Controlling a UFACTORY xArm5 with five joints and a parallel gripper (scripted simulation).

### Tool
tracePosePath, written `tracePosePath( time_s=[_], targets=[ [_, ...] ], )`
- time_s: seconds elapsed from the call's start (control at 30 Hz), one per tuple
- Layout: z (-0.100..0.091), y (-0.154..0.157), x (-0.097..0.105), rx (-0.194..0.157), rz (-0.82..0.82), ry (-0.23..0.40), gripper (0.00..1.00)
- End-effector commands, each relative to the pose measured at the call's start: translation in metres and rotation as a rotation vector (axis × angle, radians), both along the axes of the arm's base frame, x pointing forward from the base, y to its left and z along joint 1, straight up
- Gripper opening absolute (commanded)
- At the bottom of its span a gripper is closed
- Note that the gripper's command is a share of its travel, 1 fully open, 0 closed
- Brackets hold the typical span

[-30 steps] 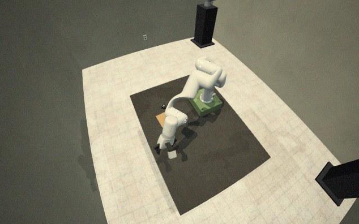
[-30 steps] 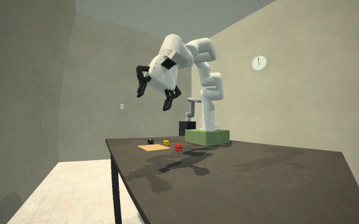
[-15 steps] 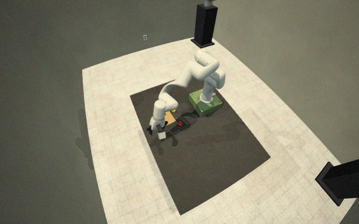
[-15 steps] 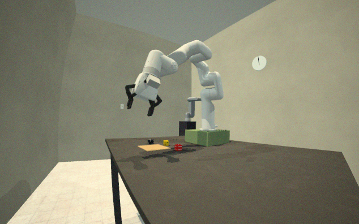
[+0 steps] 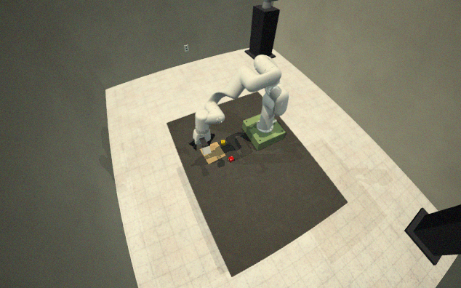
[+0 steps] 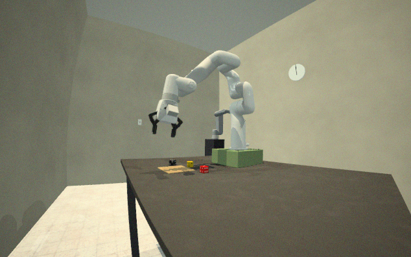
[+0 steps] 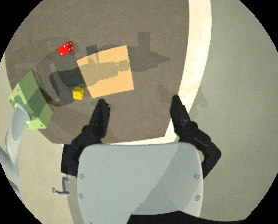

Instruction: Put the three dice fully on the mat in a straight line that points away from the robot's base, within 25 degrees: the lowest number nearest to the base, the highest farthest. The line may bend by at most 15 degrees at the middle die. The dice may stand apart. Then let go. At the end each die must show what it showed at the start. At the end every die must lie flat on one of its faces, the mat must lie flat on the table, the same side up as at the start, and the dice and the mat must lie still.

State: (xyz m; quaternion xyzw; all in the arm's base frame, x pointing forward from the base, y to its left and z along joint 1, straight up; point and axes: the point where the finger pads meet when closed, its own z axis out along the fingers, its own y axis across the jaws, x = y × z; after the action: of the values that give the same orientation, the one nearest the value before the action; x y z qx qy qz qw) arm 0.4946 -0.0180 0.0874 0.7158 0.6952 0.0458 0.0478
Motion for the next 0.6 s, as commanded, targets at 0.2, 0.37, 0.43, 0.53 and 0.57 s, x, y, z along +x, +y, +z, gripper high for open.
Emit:
tracePosePath(
  time_s=[0.2, 0.37, 0.43, 0.53, 0.57],
  targets=[
    [-0.012, -0.084, -0.083, -0.002, -0.022, 0.097, 1.00],
    [-0.016, -0.097, -0.104, 0.003, -0.027, 0.121, 1.00],
    [-0.017, -0.101, -0.111, 0.005, -0.029, 0.128, 1.00],
    [-0.017, -0.102, -0.111, 0.006, -0.029, 0.128, 1.00],
    [-0.017, -0.102, -0.111, 0.006, -0.029, 0.128, 1.00]
  ],
)
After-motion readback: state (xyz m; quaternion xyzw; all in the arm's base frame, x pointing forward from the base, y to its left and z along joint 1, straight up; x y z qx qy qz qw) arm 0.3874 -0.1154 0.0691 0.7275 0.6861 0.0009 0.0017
